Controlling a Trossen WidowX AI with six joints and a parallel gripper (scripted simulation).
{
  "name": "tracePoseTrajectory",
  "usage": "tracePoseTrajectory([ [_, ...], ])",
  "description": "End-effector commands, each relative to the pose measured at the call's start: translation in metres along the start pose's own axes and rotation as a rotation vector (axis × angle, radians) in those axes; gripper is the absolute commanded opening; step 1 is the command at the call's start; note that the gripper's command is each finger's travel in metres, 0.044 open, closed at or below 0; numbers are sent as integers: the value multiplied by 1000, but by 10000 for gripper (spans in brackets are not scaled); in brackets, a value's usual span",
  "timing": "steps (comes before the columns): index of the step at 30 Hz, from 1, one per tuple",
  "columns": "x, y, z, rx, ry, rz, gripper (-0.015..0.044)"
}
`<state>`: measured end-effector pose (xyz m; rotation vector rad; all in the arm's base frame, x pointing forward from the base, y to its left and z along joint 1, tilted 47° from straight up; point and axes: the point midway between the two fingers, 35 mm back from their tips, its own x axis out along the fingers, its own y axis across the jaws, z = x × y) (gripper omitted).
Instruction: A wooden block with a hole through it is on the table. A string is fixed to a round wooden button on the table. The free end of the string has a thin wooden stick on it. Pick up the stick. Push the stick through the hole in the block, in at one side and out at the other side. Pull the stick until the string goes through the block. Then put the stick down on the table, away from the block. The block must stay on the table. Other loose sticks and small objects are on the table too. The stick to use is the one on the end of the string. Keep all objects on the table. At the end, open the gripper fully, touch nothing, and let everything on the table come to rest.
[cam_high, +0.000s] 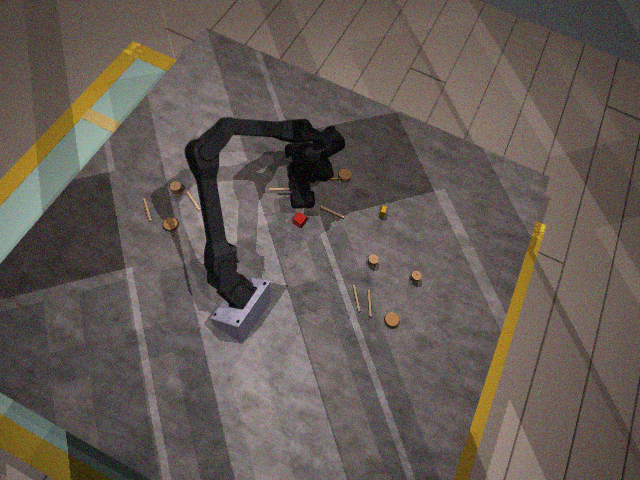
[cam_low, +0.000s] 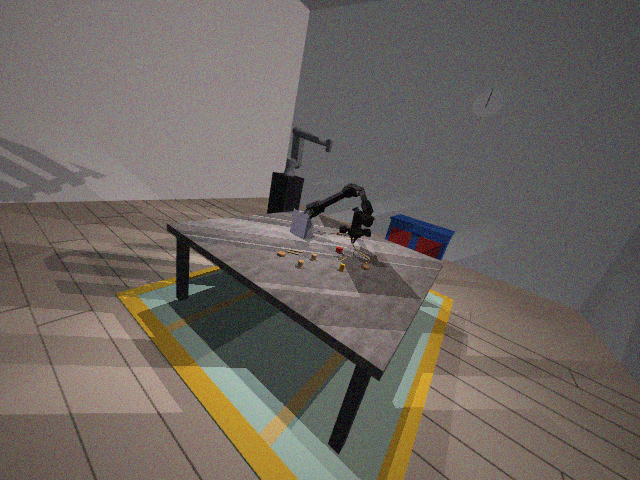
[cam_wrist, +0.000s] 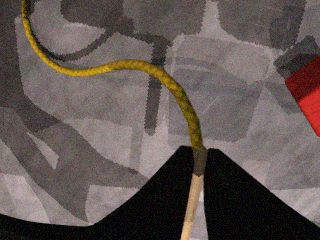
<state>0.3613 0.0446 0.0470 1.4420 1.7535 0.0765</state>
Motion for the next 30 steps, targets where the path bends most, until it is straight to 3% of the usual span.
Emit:
tracePoseTrajectory([
  [1,1,1,7,55,13,9,0],
  [30,-1,8,45,314,52,38,0],
])
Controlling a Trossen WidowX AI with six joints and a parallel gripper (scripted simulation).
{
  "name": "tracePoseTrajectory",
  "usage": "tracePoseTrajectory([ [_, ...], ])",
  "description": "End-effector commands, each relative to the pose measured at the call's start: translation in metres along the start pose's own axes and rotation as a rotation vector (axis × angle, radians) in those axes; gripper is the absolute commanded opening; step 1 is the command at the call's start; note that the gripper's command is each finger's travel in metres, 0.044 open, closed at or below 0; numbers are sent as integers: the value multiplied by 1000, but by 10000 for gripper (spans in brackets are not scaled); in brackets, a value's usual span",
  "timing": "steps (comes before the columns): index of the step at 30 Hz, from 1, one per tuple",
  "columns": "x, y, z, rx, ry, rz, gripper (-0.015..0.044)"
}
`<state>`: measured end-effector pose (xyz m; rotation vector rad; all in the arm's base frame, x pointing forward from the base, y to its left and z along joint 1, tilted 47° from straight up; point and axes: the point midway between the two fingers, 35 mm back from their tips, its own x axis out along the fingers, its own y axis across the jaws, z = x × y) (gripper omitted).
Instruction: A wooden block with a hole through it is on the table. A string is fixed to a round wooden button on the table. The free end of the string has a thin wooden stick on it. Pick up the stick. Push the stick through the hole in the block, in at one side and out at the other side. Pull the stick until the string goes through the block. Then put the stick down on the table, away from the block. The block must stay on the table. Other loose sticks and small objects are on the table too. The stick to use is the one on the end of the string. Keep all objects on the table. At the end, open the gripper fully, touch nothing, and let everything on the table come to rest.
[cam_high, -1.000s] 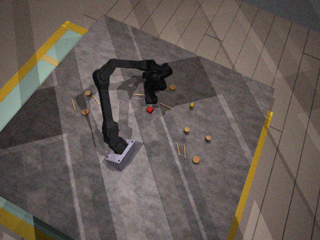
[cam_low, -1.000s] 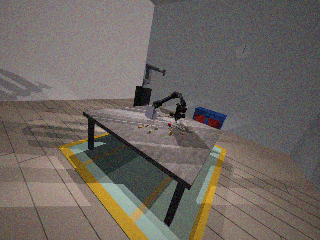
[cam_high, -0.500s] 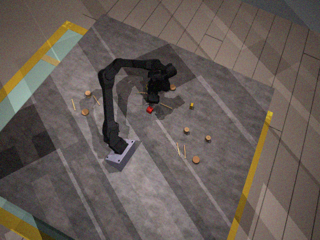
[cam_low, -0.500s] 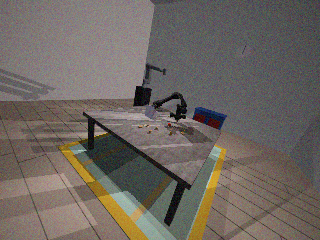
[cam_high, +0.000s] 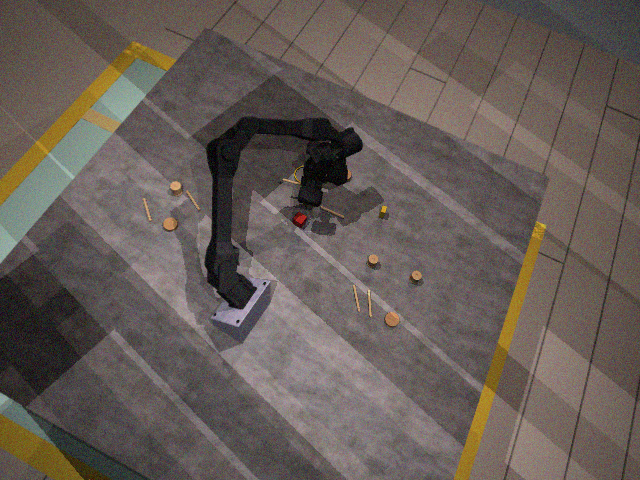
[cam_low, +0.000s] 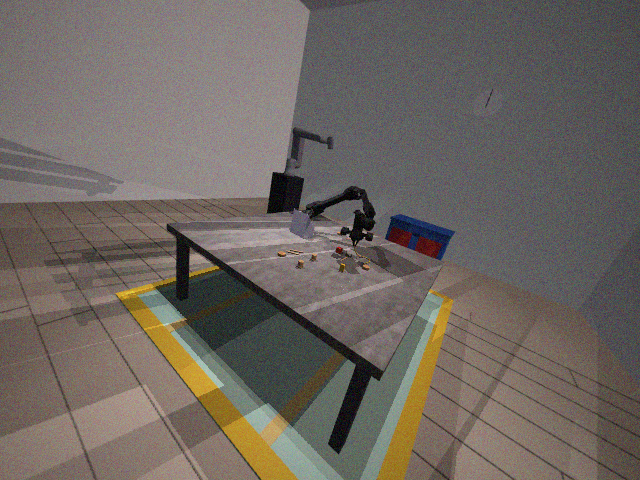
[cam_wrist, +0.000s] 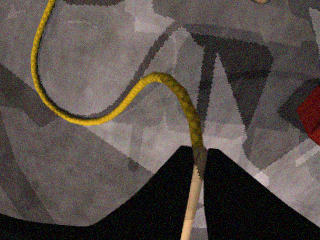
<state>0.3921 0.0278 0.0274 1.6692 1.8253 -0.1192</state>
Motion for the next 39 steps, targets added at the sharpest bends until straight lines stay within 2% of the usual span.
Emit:
tracePoseTrajectory([
  [1,1,2,7,56,15,7,0],
  [39,0,16,55,427,88,47,0],
])
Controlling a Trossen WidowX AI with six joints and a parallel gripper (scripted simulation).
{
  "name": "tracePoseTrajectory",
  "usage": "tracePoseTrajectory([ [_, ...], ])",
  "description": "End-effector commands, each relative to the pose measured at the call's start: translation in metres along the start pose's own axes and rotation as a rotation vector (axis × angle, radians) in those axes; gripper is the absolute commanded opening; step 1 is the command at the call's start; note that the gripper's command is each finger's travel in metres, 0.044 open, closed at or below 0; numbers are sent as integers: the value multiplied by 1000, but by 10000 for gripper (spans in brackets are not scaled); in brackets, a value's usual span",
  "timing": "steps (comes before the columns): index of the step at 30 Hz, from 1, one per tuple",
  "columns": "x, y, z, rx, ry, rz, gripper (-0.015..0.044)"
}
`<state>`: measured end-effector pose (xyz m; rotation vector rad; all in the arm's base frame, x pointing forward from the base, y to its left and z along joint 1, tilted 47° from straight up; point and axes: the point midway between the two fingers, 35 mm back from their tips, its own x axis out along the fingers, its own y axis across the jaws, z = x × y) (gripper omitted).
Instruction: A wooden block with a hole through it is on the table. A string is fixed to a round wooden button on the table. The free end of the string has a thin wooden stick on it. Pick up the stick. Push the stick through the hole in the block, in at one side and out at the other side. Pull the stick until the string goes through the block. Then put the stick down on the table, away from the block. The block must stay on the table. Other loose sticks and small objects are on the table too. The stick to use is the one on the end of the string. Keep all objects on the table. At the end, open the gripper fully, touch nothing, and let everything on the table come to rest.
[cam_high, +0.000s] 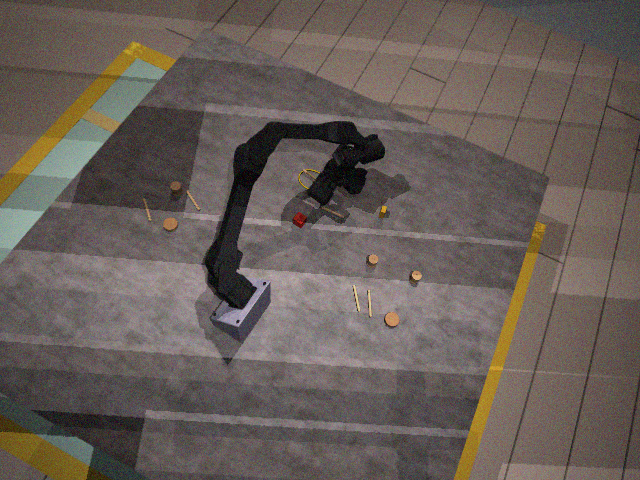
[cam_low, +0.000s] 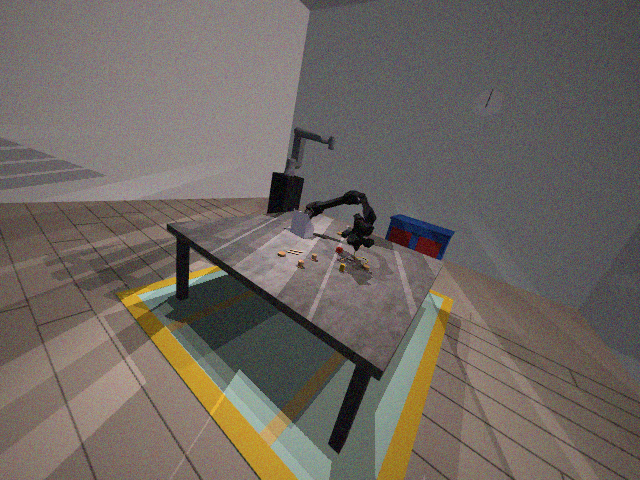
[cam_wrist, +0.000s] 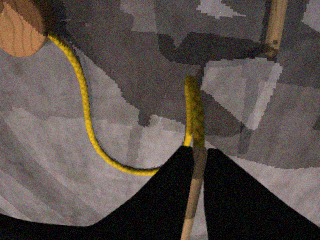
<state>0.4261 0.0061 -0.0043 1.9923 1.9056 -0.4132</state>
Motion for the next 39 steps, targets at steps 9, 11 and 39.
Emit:
tracePoseTrajectory([
  [9,1,3,6,47,11,3,0],
  [11,0,2,5,40,8,3,0],
  [39,-9,-6,34,39,-40,8,0],
])
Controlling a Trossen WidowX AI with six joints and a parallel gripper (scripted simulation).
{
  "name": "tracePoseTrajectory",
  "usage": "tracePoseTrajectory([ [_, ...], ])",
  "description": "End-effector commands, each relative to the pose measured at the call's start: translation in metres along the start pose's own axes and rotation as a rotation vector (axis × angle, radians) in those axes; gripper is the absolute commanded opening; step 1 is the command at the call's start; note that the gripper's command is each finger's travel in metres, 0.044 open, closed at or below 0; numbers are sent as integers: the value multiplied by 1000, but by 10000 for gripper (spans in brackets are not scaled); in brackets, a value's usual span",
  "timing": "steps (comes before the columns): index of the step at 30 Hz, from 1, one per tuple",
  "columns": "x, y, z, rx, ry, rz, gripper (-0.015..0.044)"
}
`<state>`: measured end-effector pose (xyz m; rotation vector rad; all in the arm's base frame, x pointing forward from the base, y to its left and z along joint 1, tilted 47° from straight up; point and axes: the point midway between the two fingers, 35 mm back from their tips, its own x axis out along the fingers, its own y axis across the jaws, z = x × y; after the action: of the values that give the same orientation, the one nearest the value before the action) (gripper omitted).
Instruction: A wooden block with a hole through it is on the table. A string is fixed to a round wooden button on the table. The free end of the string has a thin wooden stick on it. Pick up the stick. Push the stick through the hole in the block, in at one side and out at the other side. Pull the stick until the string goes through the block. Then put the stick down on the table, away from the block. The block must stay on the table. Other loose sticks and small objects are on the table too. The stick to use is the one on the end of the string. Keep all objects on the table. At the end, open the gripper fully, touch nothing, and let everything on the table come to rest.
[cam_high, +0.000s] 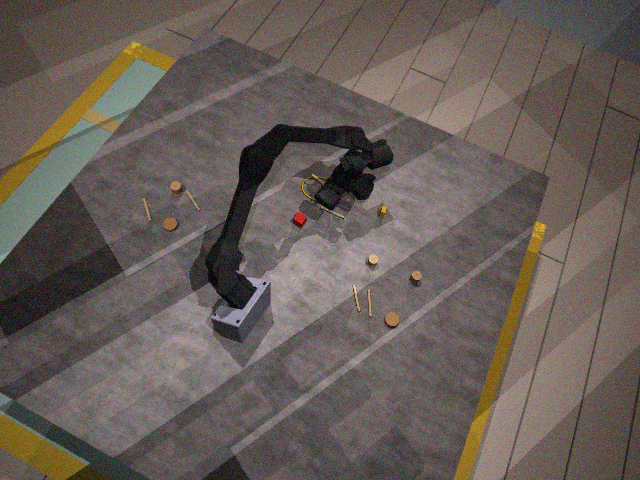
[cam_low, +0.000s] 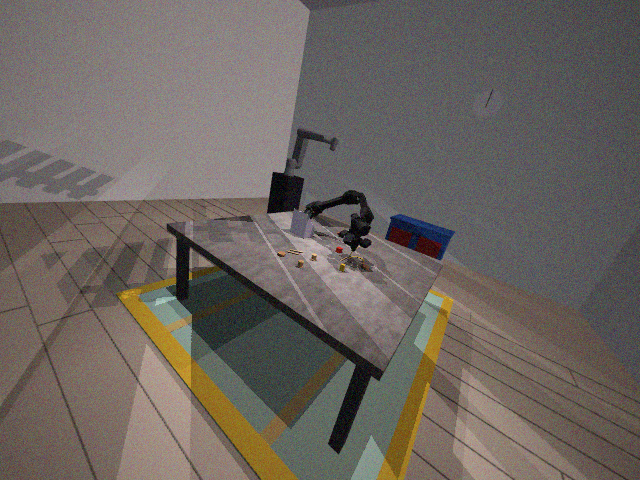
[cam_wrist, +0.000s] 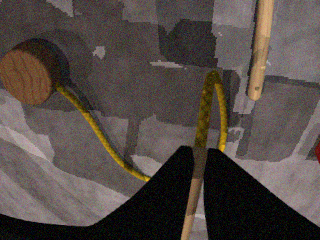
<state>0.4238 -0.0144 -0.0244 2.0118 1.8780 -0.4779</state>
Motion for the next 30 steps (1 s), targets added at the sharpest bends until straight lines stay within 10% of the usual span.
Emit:
tracePoseTrajectory([
  [1,0,-3,9,-1,-12,-5,0],
  [30,-10,-12,43,-1,-69,-1,0],
])
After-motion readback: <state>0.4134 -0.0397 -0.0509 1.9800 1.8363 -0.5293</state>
